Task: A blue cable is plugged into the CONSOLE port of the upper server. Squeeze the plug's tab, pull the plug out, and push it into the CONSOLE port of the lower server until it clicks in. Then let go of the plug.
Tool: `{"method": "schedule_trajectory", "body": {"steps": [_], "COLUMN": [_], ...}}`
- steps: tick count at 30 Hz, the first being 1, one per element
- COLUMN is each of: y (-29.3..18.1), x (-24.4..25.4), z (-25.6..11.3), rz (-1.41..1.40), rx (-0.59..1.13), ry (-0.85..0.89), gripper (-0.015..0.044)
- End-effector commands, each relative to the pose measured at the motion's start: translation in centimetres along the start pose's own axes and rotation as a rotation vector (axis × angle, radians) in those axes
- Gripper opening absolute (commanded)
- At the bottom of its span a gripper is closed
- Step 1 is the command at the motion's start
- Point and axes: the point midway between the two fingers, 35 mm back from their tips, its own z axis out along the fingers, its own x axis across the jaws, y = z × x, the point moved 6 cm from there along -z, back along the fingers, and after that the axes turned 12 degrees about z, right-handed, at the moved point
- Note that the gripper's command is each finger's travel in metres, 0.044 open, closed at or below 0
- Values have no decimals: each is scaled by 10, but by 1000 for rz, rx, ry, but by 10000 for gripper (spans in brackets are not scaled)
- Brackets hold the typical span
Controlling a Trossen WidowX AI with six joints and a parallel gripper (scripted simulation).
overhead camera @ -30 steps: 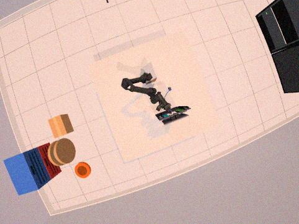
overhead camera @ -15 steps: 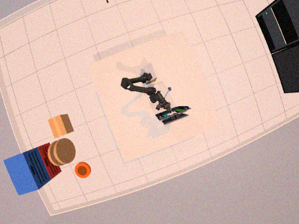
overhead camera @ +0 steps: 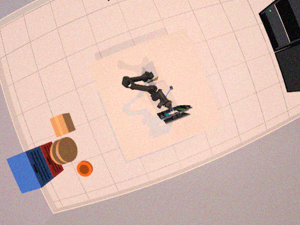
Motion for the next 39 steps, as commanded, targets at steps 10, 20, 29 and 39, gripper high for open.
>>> {"method": "schedule_trajectory", "body": {"steps": [10, 20, 29, 39], "y": [-2, -3, -4, -5], "x": [-1, -1, -1, -1], "z": [-8, -13, -17, -22], "rz": [5, 5, 5, 5], "rx": [-1, 0, 0, 0], "ry": [-2, -2, -3, -3], "gripper": [0, 0, 0, 0]}}
